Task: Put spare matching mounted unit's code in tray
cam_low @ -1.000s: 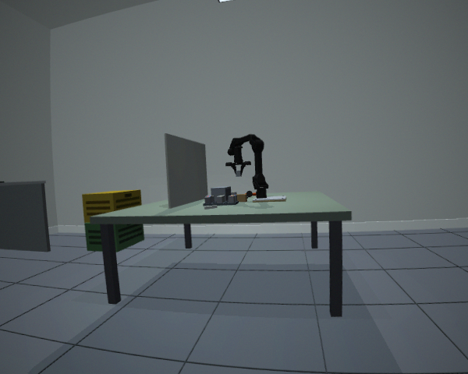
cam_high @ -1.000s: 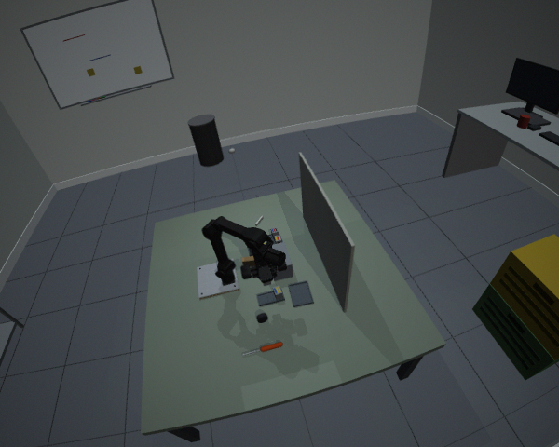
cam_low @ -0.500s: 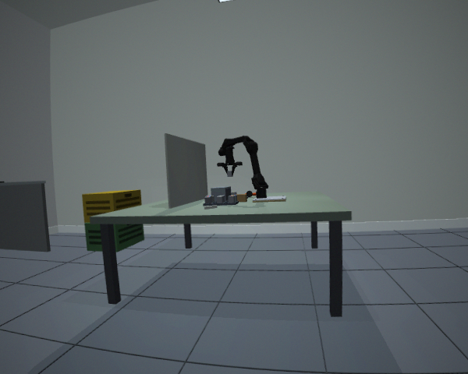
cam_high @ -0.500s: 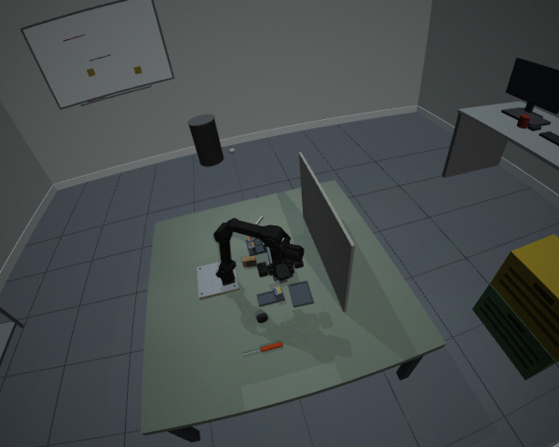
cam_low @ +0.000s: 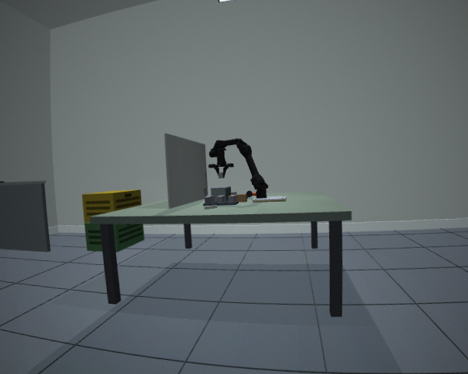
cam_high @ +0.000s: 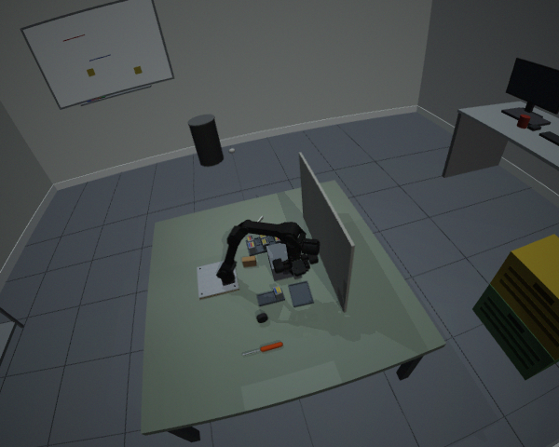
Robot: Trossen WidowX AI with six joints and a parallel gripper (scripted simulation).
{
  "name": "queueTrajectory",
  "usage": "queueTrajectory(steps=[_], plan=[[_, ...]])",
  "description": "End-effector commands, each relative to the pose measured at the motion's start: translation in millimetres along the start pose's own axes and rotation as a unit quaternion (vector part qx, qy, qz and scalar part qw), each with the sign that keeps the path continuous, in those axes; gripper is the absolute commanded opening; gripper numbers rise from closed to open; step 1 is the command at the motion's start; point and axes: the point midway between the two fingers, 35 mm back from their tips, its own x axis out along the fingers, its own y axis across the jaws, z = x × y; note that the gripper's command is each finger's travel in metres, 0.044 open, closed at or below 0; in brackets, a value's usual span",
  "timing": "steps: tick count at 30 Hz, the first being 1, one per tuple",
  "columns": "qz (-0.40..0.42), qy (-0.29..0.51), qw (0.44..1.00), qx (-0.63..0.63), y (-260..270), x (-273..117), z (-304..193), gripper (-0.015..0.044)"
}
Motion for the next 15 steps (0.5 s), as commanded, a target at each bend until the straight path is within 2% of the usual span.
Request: queueTrajectory(steps=[1,15], plan=[[-0.001,-0.002,1.000,0.005,9.2,1.5,-0.4,0.0000],[-0.001,-0.002,1.000,0.005,11.0,9.1,1.1,0.0000]])
